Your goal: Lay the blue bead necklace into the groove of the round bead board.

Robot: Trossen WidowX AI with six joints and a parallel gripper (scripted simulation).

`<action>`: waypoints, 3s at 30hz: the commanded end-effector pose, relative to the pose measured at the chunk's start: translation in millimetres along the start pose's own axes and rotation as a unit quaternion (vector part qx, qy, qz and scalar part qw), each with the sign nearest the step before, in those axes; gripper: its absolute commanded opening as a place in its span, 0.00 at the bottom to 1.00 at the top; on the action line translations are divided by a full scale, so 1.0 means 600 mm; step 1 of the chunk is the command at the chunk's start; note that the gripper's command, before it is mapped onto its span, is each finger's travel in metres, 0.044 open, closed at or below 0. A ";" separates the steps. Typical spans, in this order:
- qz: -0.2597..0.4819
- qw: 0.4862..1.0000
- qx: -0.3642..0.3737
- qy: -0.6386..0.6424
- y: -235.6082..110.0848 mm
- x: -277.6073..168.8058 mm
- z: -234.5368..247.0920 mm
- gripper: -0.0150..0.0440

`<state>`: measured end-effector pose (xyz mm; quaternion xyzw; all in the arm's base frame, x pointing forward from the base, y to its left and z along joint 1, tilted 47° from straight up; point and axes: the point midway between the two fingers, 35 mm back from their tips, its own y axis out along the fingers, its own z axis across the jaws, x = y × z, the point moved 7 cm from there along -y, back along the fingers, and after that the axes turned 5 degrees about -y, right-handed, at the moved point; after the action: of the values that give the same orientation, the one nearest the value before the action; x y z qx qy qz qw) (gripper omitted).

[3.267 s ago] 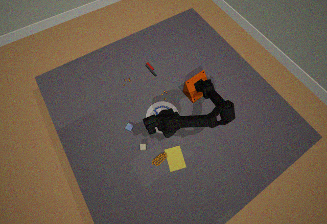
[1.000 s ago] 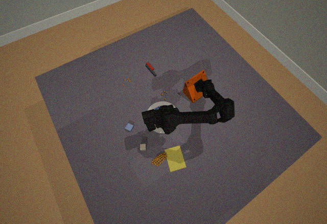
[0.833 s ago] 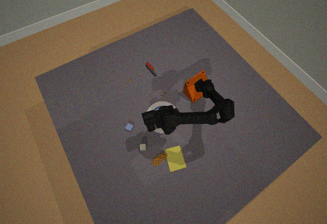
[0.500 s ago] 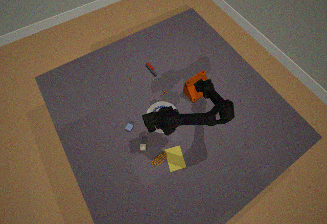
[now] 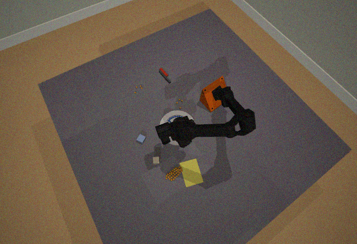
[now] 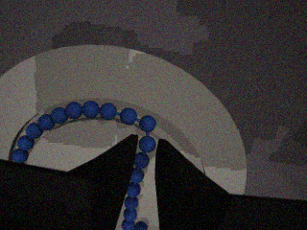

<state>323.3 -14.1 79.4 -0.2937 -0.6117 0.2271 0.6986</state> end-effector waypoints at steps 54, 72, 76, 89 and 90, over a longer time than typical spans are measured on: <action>0.000 1.000 -0.001 -0.001 -0.001 0.012 -0.017 0.52; -0.002 1.000 0.000 0.002 -0.010 0.011 -0.016 1.00; -0.002 1.000 0.000 0.002 -0.010 0.011 -0.016 1.00; -0.002 1.000 0.000 0.008 -0.012 0.010 -0.016 0.96; -0.001 1.000 0.000 0.028 -0.019 0.008 -0.016 0.91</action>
<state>333.6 -15.7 87.2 -0.2935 -0.6082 0.2248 0.7024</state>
